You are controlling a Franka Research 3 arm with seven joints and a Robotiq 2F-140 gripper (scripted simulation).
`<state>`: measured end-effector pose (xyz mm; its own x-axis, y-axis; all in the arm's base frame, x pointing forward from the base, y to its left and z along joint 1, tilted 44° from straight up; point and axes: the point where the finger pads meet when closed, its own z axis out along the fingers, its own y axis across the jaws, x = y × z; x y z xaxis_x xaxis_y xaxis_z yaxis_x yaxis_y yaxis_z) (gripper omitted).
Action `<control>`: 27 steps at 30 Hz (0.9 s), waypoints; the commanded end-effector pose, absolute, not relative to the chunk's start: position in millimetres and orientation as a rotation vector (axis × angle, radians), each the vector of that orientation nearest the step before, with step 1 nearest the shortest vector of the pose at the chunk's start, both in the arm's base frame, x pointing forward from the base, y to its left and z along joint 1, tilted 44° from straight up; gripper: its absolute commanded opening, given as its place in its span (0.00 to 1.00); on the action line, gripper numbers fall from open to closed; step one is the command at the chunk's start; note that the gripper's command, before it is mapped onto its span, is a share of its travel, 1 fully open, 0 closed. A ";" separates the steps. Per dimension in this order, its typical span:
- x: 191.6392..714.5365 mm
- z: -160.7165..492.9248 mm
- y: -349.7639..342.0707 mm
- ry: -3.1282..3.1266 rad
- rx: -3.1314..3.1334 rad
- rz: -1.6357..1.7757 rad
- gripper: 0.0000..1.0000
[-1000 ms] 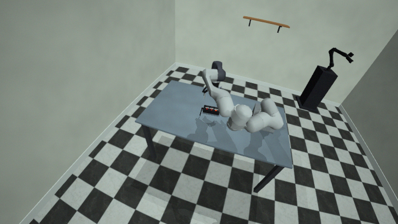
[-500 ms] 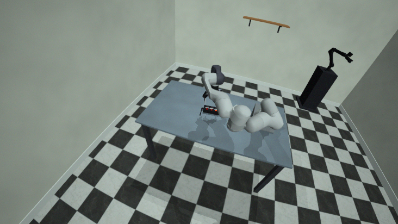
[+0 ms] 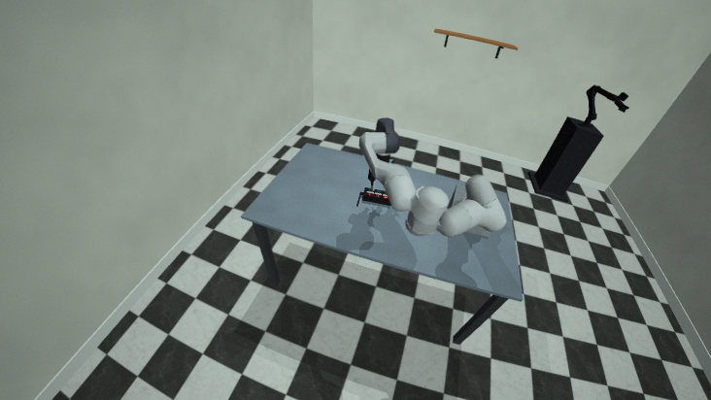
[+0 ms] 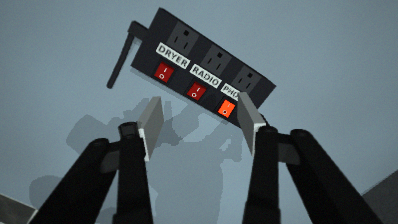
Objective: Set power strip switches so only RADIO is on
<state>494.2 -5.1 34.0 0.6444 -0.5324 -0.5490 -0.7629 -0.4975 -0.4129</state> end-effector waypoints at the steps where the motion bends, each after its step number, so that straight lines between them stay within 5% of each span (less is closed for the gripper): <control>1: 493.2 31.9 -7.8 0.684 -2.313 0.323 0.00; 27: 493.2 31.9 -7.8 -0.076 -2.375 -0.019 0.00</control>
<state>494.3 -5.3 33.9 0.9812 -0.1236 -0.1481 -0.1916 -0.7128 -0.6747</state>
